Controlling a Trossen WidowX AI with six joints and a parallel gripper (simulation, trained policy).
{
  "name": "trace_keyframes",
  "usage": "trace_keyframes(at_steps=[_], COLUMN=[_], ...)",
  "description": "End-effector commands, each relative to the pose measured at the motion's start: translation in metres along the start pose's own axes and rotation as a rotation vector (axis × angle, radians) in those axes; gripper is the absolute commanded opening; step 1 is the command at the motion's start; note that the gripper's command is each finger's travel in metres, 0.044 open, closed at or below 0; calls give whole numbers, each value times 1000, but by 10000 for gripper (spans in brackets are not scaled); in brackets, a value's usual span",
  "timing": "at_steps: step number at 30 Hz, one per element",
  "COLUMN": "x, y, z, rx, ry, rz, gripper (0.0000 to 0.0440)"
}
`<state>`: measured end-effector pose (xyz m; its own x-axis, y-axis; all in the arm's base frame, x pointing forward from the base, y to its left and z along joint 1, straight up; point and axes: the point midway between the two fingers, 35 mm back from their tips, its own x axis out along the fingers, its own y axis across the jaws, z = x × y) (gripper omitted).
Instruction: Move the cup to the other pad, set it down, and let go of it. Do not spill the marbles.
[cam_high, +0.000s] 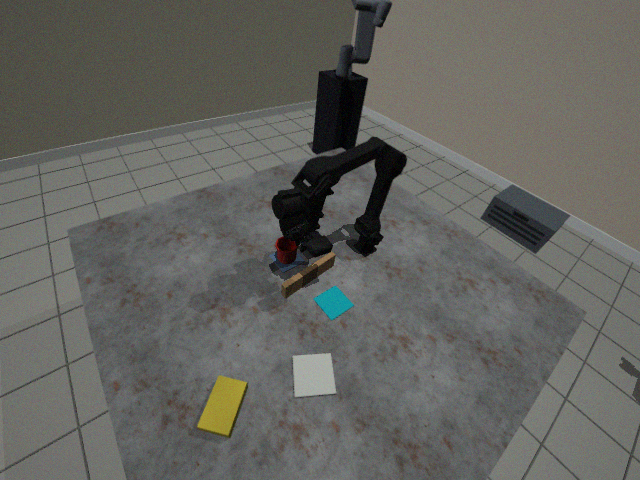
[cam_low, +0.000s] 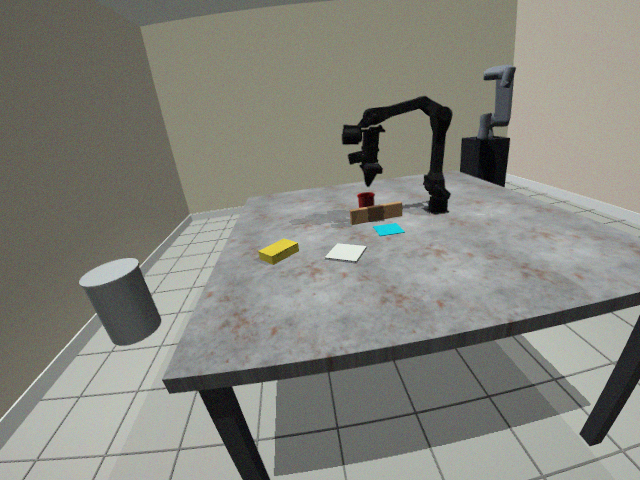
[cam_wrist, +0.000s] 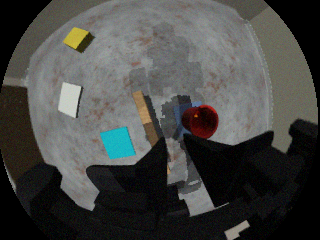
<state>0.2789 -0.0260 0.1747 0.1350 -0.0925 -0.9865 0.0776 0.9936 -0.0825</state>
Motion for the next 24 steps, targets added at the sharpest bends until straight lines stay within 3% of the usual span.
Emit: trace_keyframes(at_steps=[1,24], x=[8,75], y=[-8,-41], z=[-3,-18], rx=[-21,-133], ry=[50,197], rz=[-14,-12], gripper=[114,152])
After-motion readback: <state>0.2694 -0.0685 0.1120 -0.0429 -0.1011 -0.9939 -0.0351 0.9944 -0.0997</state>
